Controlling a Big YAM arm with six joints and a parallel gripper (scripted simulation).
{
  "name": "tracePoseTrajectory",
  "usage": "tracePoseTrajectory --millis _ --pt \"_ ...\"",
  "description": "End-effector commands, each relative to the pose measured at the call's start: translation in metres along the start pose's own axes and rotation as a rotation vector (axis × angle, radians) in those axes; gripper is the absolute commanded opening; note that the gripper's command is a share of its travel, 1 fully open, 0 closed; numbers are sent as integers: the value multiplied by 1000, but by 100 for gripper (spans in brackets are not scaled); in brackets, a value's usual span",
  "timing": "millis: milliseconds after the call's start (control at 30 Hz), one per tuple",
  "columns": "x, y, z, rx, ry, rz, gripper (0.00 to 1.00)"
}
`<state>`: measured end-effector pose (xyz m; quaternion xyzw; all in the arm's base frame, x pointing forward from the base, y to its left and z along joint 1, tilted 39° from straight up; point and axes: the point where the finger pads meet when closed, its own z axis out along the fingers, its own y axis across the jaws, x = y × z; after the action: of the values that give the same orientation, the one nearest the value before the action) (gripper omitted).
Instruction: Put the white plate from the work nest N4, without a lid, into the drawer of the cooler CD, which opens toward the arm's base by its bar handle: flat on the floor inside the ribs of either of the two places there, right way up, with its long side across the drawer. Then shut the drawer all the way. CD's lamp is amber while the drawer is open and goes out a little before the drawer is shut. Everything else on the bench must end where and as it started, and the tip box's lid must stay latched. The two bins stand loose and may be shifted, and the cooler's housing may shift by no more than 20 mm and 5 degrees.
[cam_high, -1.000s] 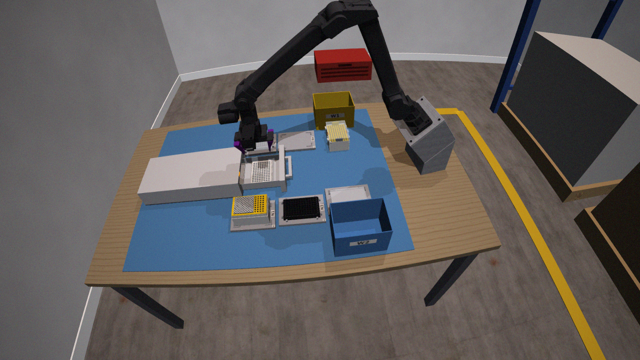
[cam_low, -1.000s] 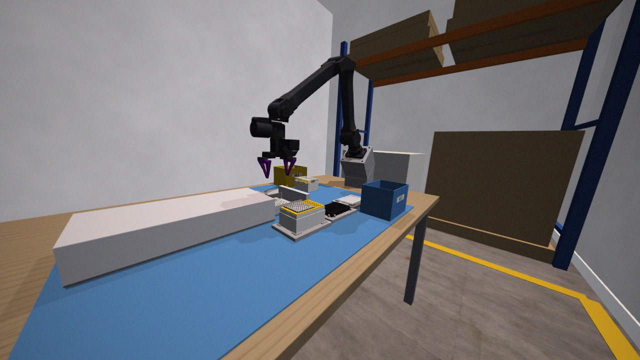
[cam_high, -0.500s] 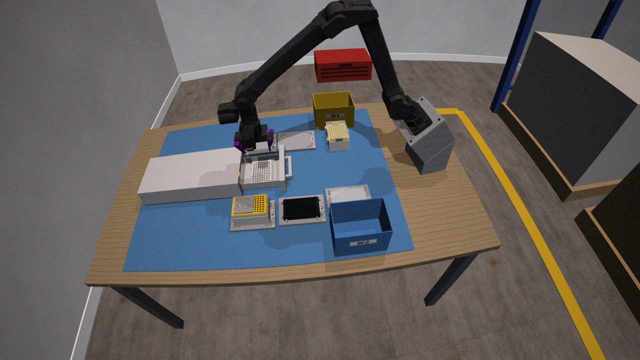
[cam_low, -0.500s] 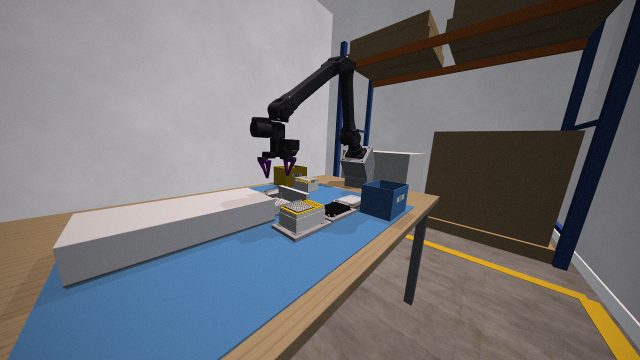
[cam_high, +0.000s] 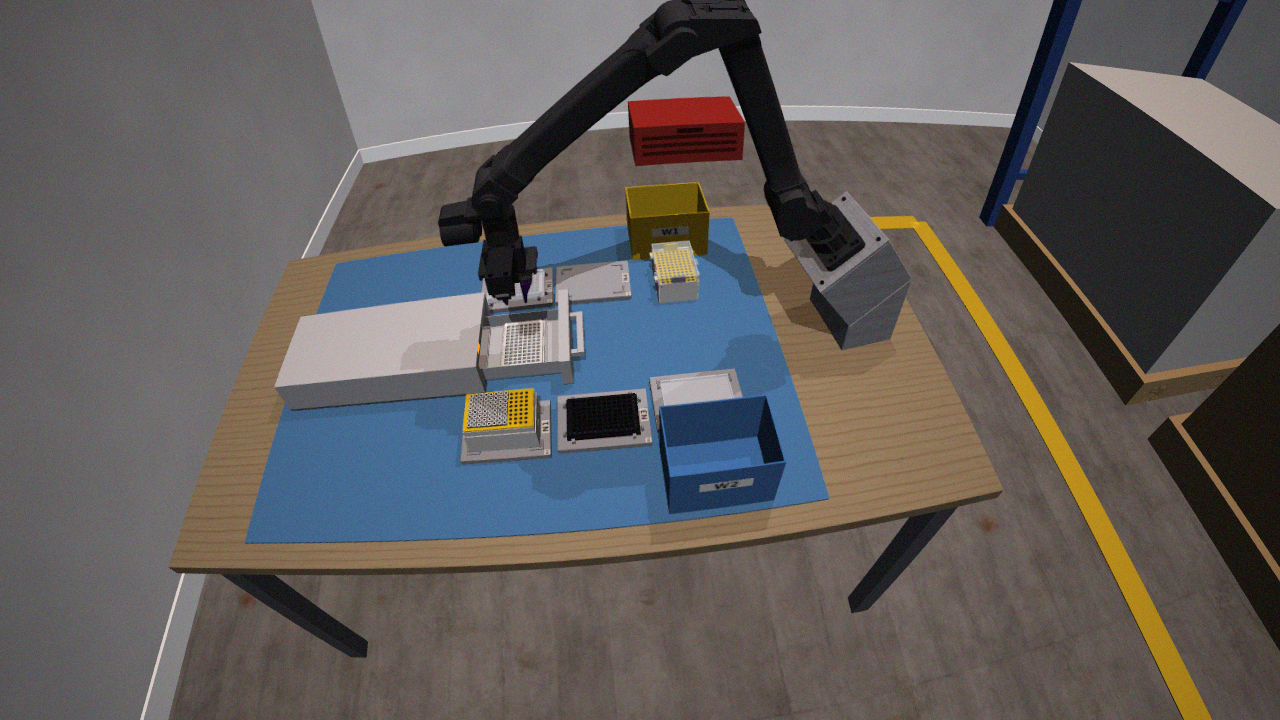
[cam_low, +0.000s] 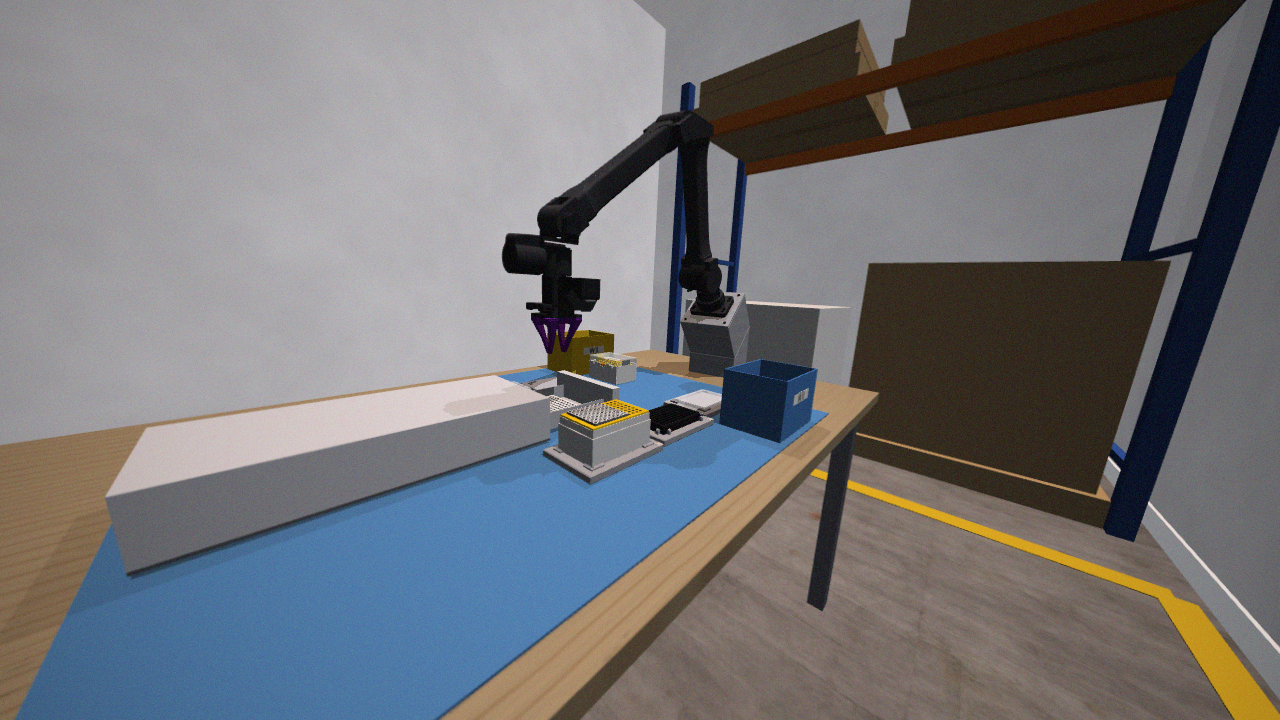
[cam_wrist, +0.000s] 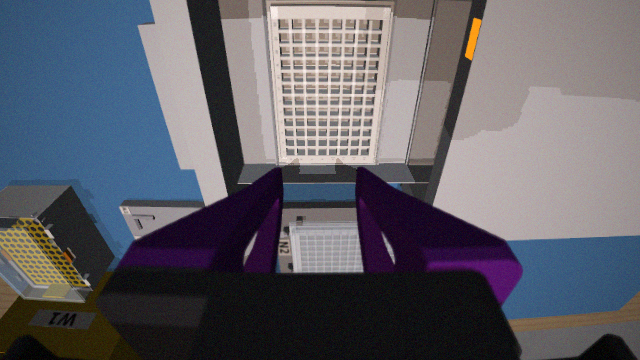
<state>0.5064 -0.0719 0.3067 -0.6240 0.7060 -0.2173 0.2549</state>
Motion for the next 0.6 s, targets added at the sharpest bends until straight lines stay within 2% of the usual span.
tracePoseTrajectory --millis 0,133,567 --pt "5 6 -16 46 5 -7 0" --pt "1 14 -15 45 0 -10 0" --pt "2 66 -6 41 1 -9 0"
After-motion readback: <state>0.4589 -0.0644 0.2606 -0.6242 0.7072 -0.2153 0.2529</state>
